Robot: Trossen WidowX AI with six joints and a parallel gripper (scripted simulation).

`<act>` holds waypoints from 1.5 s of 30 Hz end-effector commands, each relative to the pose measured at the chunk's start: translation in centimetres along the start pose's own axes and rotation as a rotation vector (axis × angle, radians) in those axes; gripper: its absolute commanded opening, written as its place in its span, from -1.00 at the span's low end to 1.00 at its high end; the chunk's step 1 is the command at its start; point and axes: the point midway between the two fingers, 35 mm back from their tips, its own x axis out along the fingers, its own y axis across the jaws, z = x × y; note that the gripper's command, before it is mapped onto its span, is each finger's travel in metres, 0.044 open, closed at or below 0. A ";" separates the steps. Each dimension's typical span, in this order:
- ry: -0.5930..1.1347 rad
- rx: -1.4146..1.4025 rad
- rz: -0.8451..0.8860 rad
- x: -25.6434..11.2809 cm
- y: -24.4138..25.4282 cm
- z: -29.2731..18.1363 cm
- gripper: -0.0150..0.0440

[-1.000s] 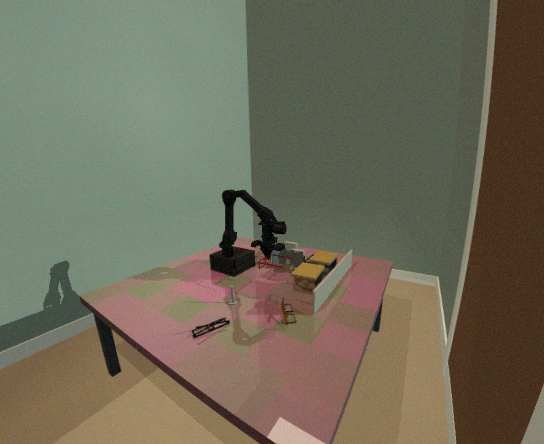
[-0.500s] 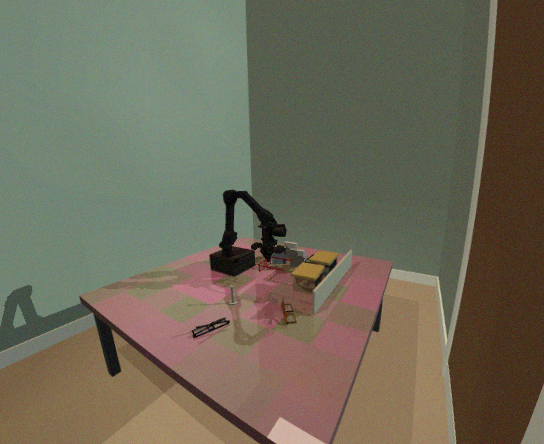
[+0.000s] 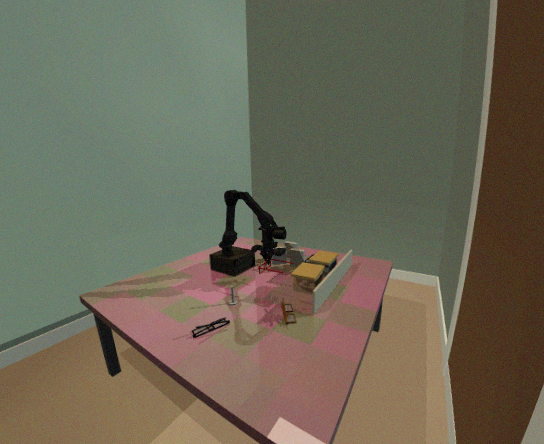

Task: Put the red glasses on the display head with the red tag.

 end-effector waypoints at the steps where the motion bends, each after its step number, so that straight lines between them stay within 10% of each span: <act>1: -0.004 -0.003 0.006 0.5 0.2 0.1 -0.49; 45: -0.004 -0.003 0.002 1.3 -4.1 0.2 -0.49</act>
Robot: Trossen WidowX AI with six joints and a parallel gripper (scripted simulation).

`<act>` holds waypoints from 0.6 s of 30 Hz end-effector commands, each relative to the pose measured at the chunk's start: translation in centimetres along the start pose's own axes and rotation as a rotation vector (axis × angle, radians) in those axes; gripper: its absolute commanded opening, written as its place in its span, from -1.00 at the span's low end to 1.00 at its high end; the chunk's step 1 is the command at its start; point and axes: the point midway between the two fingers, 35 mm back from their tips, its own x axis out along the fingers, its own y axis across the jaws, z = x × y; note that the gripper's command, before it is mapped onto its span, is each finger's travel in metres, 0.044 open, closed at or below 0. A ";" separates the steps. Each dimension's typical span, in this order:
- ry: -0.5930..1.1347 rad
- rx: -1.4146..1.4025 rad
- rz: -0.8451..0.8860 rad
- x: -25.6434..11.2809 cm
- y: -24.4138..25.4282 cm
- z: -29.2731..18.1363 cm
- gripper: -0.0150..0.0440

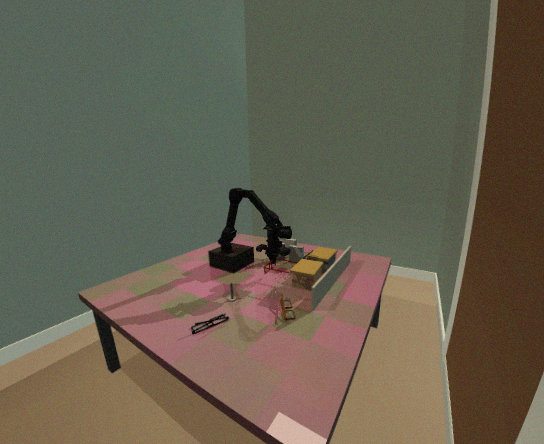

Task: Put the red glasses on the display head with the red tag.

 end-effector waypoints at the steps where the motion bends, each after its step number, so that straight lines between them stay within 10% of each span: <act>1: -0.004 -0.004 0.005 0.1 -0.5 0.1 -0.49; 18: -0.004 -0.004 0.002 0.0 -3.0 0.1 -0.49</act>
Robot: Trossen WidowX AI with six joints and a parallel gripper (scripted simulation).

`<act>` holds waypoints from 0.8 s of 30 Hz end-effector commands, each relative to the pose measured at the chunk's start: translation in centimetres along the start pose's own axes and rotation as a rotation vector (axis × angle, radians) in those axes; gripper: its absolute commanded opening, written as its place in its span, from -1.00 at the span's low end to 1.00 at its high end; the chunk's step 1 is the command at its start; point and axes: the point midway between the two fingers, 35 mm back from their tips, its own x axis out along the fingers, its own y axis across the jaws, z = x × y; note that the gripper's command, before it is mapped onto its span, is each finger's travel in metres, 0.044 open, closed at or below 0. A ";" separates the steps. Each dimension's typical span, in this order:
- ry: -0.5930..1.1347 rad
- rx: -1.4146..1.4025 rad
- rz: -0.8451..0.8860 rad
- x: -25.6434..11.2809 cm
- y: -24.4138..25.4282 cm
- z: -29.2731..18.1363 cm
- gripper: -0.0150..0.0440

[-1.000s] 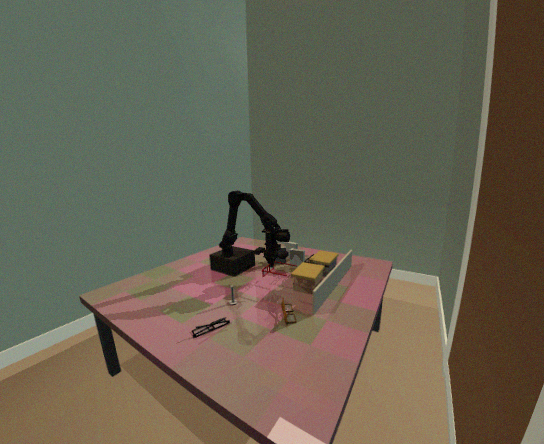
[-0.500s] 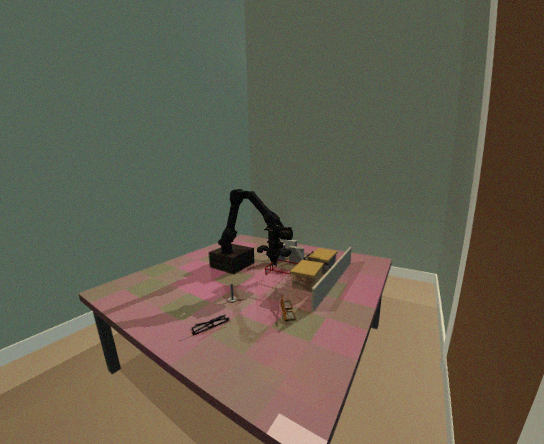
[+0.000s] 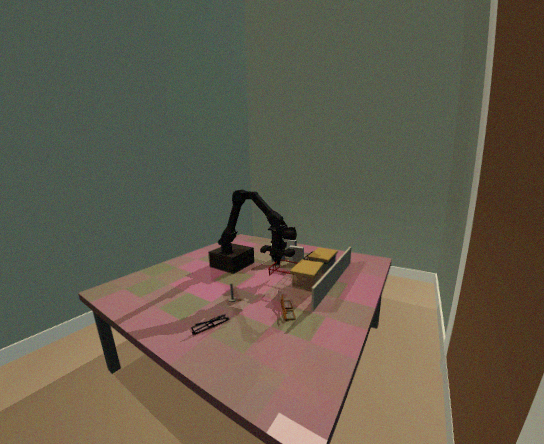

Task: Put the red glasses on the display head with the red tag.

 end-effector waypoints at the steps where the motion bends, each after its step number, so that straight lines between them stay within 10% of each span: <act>1: -0.004 -0.004 0.005 0.1 -0.5 0.1 -0.49; 24: 0.003 -0.004 0.002 0.1 -3.8 0.1 -0.49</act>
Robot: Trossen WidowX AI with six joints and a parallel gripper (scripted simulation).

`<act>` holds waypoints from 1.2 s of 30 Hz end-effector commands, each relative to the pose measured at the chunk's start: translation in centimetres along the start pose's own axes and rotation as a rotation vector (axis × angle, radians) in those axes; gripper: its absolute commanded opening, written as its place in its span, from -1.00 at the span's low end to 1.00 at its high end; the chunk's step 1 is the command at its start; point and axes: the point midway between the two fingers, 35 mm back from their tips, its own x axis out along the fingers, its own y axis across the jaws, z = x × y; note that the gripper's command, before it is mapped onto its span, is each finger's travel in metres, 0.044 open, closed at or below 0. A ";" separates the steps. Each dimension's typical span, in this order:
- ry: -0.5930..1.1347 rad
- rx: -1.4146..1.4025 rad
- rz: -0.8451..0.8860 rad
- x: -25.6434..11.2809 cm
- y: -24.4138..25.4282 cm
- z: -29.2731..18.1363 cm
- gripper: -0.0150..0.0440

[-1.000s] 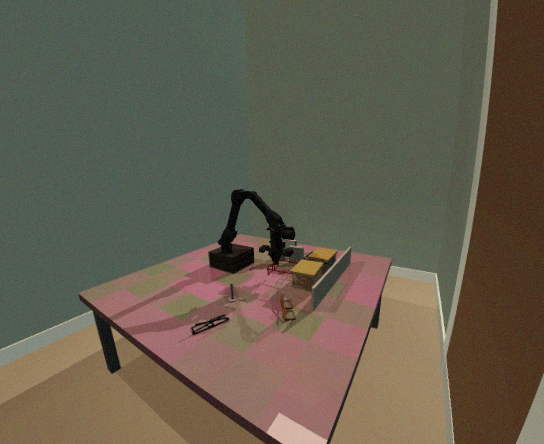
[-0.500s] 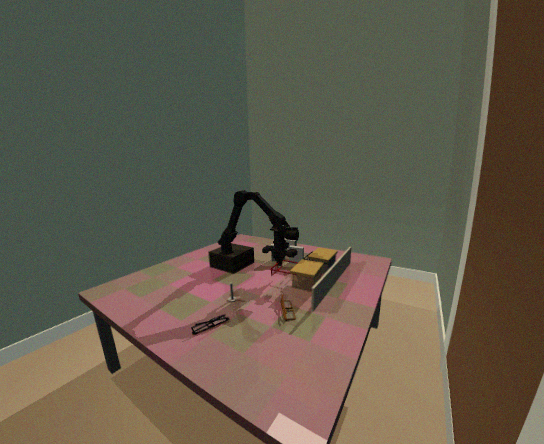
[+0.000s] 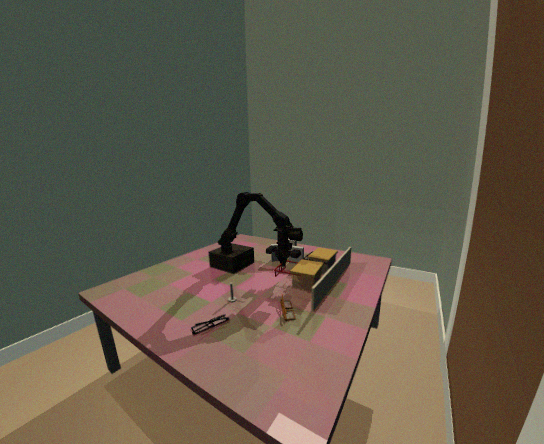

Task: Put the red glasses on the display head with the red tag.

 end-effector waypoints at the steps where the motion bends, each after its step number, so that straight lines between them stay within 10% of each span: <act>1: 0.003 -0.002 0.003 0.1 -0.5 0.0 -0.49; 36: 0.012 -0.002 -0.002 -0.1 -5.5 0.0 -0.49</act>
